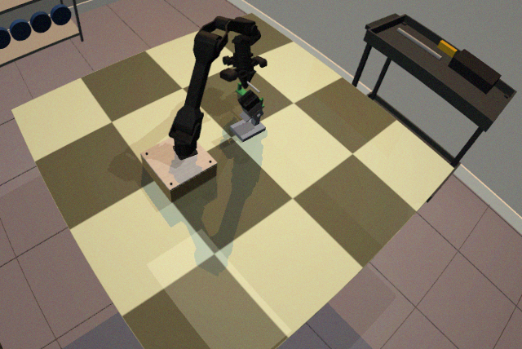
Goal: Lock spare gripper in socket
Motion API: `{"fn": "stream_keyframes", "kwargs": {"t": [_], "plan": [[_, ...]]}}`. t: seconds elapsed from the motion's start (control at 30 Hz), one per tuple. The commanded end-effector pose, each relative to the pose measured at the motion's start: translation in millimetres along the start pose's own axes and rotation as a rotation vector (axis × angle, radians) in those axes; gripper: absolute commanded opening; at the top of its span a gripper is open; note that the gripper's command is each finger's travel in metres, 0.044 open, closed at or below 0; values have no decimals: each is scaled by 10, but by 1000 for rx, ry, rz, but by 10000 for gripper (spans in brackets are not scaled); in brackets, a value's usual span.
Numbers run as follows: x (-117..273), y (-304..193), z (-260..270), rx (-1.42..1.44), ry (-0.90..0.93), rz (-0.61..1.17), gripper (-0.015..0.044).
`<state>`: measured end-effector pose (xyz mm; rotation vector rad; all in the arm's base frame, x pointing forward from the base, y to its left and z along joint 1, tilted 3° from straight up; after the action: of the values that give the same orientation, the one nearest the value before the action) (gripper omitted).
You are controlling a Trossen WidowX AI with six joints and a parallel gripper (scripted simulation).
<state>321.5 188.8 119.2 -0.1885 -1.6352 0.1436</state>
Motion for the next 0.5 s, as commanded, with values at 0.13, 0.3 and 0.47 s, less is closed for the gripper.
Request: {"fn": "stream_keyframes", "kwargs": {"t": [0.13,0.3,0.47], "plan": [[74,-75,214,-18,-2,-9,0],[92,-125,353,-26,1,-9,0],[102,-171,473,-33,4,-9,0]]}}
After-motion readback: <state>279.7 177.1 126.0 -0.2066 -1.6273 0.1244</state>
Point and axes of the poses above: the point midway between the two fingers, 35 mm back from their tips, its own x axis back along the fingers, its own z axis across the jaws, y = z × x, the point moved 5 cm from there along x, back along the fingers, and after that the axes turned 12 degrees about -x, right-handed, at the moved point
